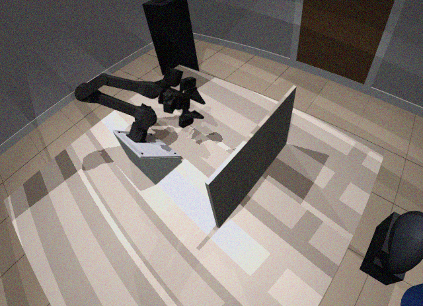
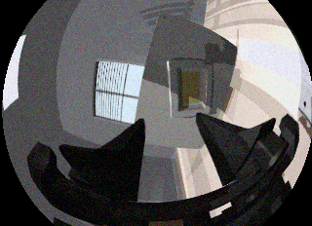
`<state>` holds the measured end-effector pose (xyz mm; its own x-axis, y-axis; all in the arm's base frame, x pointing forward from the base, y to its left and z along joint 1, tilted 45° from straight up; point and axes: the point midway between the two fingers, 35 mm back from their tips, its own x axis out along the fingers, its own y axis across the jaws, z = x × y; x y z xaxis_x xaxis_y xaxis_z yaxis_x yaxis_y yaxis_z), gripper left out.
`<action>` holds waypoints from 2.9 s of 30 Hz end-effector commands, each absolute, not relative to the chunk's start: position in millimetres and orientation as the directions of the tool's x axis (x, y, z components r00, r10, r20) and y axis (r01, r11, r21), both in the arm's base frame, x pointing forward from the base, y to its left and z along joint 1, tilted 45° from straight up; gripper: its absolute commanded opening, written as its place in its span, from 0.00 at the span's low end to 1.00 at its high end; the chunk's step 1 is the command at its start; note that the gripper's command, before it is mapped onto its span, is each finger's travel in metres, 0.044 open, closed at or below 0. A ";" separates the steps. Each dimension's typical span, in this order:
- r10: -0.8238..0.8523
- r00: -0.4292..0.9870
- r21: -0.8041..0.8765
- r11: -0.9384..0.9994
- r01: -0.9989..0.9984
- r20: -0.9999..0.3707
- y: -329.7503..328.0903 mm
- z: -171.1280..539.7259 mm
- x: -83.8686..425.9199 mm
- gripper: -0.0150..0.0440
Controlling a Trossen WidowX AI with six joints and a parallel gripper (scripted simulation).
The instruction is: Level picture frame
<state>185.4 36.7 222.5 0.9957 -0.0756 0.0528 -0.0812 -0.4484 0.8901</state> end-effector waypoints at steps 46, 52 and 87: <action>-0.072 0.996 0.895 -0.439 -0.078 0.052 43.8 223.7 194.0 0.69; -0.075 0.996 0.893 -0.443 -0.083 0.055 58.1 221.4 221.3 0.69; -0.079 0.995 0.890 -0.448 -0.089 0.060 58.6 208.0 344.1 0.69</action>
<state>333.2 60.0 207.8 0.9950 -0.0847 0.0536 -0.0857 -0.4416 0.8931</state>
